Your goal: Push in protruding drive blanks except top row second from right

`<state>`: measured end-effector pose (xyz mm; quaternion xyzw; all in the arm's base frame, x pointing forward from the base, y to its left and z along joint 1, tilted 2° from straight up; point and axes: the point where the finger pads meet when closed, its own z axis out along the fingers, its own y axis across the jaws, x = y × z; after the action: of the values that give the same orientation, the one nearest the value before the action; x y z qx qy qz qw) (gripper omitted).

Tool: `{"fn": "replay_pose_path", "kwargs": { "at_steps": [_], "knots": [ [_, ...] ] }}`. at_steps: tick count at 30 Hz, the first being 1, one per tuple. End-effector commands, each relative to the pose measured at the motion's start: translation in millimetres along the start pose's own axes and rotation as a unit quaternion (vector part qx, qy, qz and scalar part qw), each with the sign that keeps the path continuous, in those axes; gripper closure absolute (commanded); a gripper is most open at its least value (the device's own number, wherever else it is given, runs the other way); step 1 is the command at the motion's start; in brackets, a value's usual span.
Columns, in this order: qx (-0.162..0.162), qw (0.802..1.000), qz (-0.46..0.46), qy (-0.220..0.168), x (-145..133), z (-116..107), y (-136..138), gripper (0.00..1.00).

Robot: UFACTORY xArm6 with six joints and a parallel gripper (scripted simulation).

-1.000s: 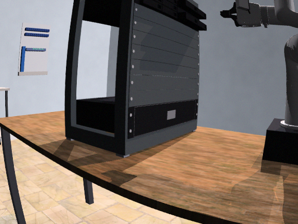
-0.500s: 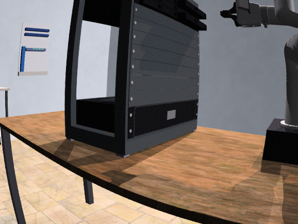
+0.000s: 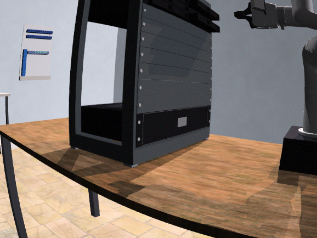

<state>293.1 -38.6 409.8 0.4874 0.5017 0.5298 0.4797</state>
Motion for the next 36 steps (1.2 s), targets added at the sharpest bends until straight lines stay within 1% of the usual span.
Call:
{"fn": "replay_pose_path", "kwargs": {
  "at_steps": [1, 14, 36],
  "knots": [
    [0.000, 1.000, 0.000, 0.000, 1, 0, 0, 1.00],
    [-0.001, 1.000, 0.000, 0.000, 9, 7, -4, 1.00],
    [-0.002, 1.000, 0.000, 0.000, 51, 39, -30, 1.00]
  ]
}}
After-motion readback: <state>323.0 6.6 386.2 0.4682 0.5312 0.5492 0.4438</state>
